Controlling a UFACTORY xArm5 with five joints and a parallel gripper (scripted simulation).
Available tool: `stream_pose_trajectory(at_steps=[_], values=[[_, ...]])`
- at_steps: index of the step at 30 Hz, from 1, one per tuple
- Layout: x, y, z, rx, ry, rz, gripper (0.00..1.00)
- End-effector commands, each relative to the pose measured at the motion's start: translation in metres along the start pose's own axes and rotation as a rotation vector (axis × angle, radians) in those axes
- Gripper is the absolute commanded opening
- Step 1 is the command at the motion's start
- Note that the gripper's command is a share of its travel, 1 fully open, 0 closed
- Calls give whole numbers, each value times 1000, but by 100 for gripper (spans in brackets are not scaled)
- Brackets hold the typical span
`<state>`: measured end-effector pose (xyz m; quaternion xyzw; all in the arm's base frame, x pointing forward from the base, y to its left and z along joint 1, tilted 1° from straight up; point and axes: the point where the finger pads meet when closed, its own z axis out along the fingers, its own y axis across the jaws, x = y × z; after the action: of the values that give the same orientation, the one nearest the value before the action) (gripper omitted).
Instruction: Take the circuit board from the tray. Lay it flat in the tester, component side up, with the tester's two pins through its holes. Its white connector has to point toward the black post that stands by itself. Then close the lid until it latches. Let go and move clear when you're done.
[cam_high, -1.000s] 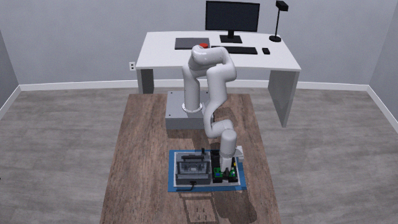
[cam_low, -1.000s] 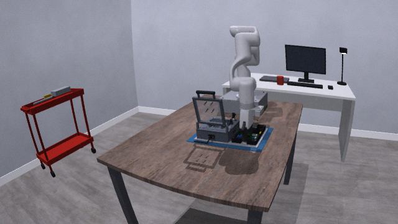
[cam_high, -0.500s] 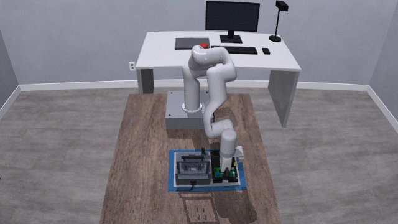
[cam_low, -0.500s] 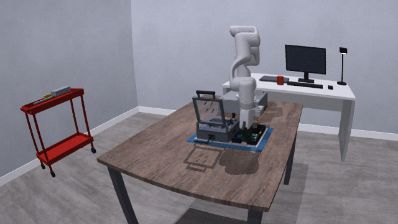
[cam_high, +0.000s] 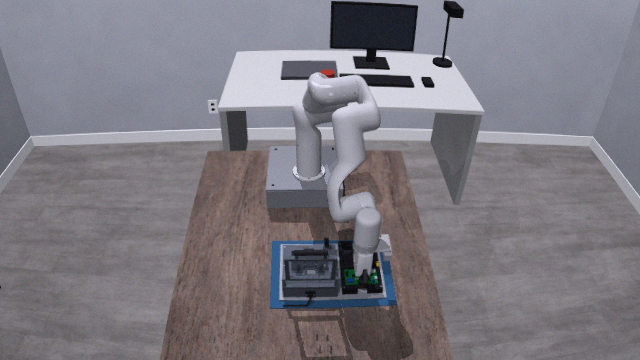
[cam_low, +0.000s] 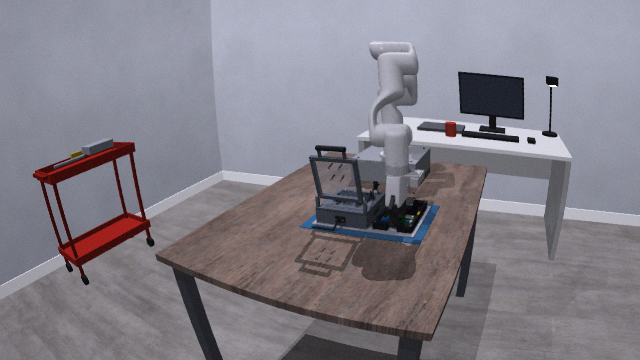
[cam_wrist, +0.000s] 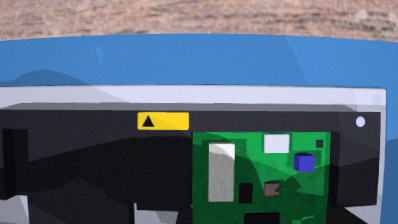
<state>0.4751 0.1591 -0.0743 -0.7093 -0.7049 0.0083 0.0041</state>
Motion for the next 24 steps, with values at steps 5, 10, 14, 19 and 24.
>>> stream_pose_trajectory(at_steps=[5,10,14,19,24], values=[[0,1,-1,-3,1,0,79],[0,1,-1,-3,1,0,79],[0,1,-1,-3,1,0,79],[0,1,-2,-3,1,0,79],[1,1,-3,-3,1,0,79]])
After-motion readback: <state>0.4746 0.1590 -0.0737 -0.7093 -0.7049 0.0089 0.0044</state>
